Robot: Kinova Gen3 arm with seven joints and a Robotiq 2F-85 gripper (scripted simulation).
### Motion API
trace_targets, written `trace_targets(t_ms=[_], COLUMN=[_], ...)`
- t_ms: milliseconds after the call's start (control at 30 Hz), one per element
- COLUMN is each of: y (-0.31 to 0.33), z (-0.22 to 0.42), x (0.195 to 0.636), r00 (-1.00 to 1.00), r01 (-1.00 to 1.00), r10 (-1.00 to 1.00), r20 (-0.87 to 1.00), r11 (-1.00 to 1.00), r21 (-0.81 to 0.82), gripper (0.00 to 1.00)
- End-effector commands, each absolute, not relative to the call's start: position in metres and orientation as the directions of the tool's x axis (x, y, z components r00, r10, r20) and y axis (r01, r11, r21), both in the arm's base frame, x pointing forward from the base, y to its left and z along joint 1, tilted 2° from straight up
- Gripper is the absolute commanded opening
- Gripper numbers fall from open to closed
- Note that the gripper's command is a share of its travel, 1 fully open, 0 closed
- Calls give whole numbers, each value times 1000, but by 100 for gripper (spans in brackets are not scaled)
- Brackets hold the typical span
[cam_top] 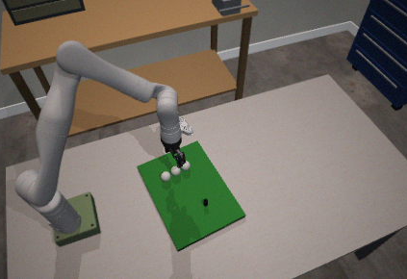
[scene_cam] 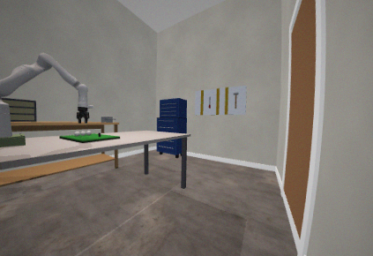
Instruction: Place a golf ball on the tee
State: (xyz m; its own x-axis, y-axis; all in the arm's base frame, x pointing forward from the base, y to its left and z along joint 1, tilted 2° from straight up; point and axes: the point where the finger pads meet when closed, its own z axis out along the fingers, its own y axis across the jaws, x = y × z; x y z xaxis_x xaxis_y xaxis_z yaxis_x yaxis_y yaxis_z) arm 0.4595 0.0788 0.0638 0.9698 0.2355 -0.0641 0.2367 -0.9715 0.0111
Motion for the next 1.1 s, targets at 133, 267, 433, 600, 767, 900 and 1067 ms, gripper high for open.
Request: trace_targets(t_ms=[133,267,433,600,767,900,1067], y=[78,78,78,77,77,77,78], z=[69,69,62,29,-10,-30,-32], x=[463,463,462,459,457,457,459], r00=[978,978,978,978,977,977,978], r01=[204,204,204,206,207,208,208], r10=[204,204,204,206,207,207,208], r20=[-37,-37,-38,-43,-43,-41,-35], r11=[-979,-979,-979,-979,-978,-978,-978], r21=[2,2,1,0,-2,-2,-4], gripper=[100,100,100,100,100,100,100])
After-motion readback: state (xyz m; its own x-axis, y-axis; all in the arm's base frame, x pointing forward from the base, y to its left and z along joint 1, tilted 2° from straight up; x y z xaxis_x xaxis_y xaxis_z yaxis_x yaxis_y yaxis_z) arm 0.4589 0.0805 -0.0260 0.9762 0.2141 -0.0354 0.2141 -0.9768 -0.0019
